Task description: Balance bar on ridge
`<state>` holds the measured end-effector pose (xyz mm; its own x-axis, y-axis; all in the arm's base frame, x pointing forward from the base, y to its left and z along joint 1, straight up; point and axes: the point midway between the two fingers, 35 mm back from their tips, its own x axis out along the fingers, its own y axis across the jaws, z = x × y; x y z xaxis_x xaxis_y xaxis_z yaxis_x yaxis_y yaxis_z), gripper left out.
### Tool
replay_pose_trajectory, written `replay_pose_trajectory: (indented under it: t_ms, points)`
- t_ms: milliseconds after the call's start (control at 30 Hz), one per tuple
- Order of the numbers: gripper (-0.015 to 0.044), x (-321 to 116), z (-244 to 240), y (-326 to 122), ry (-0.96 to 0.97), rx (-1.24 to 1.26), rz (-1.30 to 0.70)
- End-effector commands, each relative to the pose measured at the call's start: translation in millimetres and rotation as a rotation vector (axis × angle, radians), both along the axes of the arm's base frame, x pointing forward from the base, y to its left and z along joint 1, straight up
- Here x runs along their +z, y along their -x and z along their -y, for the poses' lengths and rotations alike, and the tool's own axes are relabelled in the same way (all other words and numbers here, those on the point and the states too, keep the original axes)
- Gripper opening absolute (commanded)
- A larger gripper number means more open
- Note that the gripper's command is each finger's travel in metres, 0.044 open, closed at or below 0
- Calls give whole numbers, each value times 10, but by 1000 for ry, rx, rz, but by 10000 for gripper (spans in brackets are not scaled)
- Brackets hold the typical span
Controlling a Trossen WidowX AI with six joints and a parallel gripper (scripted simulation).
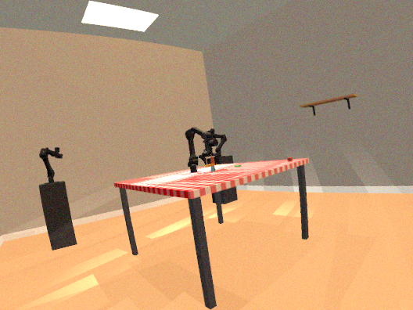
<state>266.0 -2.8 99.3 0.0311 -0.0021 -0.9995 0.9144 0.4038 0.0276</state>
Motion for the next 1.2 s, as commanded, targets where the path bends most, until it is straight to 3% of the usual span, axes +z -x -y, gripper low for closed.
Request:
replay_pose_trajectory:
  t_ms: [0, 267, 1167]
  points:
    - [440, 81, 0, -12, 0, 0, 0]
    - [440, 978, 0, 24, 0, 0, 0]
    - [440, 999, 0, 29, 0, 0, 0]
